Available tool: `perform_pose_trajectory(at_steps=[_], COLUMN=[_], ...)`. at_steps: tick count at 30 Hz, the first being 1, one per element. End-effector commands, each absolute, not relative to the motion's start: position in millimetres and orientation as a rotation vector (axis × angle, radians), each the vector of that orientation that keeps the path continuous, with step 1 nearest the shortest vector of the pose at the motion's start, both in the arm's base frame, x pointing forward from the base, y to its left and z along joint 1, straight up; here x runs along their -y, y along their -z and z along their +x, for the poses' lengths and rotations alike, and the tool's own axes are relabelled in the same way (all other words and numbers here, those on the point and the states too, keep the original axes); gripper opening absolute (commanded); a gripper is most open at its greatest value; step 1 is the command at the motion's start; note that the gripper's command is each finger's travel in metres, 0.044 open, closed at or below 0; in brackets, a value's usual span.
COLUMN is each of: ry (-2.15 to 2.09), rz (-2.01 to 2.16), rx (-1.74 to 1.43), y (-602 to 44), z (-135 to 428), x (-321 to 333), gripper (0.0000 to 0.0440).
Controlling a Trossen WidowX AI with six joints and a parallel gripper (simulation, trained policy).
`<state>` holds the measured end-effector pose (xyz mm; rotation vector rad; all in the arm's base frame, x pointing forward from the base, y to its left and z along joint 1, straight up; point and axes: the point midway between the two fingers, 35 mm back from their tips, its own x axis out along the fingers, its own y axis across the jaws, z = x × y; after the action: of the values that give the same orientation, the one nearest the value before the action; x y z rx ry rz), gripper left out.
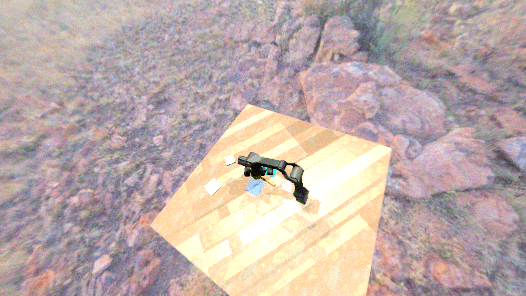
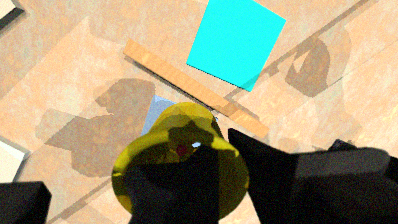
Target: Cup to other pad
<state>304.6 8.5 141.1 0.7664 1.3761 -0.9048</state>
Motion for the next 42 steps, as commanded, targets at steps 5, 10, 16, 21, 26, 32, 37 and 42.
perform_pose_trajectory(at_steps=[5, 10, 16, 21, 26, 32, 37, 42], ry=[0.933, 0.953, 0.979, 1.001, 1.023, 1.047, 1.065, 1.079], rz=[0.857, 0.896, 0.937, 0.967, 0.993, 1.019, 1.037, 1.052], rx=[-1.287, -1.239, -1.186, -1.149, -1.119, -1.092, -1.077, -1.067], y=[-153.2, -155.5, -156.0, -153.9, -149.4, -140.2, -129.6, -117.4], z=[312.6, 316.3, 318.8, 319.1, 318.3, 316.2, 313.7, 310.6], x=[16.9, 34.1, 54.3, 69.5, 82.6, 94.8, 101.4, 105.3], gripper=[0.0000, 0.0000, 0.0000, 0.0000, 0.0000, 0.0000, 0.0000, 0.0001])
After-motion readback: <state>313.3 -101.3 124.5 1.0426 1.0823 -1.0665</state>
